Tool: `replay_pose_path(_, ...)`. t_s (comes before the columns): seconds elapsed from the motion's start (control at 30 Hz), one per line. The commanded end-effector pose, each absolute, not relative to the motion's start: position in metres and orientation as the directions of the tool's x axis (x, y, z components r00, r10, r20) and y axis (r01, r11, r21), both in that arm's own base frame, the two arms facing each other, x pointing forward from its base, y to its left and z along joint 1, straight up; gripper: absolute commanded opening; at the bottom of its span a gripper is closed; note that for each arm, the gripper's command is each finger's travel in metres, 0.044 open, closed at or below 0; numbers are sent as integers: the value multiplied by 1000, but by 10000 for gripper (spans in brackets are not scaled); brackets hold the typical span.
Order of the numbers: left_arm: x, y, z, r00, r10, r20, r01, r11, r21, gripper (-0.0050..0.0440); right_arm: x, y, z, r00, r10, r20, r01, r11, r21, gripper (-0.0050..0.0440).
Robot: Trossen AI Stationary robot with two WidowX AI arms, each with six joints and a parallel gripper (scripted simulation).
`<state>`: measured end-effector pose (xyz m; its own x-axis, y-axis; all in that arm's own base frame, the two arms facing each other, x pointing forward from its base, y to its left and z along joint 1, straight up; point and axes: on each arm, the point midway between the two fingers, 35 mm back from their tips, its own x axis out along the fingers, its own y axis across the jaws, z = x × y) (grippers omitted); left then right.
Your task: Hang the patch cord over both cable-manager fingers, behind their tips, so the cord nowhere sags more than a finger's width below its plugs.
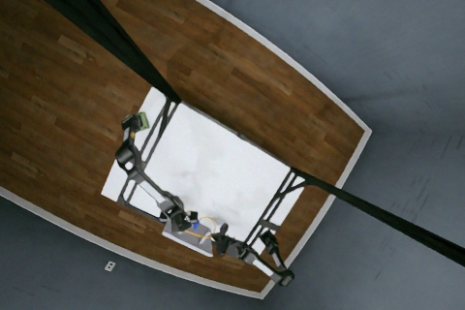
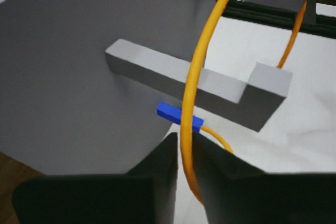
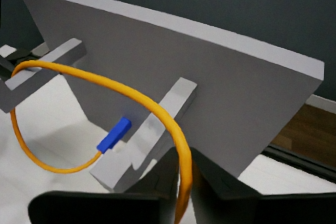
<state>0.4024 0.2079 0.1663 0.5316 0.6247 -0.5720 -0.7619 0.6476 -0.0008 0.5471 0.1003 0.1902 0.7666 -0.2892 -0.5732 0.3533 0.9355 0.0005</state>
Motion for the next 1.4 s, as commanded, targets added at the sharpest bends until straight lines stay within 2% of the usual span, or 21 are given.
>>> replay_pose_path(0.0, 403, 209, 179, 548, 630, -550, -761, 648, -16, 40, 543, 97, 211, 789, -280, -547, 351, 936, 27, 25)
replay_pose_path(1.37, 403, 209, 179, 548, 630, -550, -761, 648, -16, 40, 542, 97, 209, 790, -279, -547, 349, 937, 26, 25)
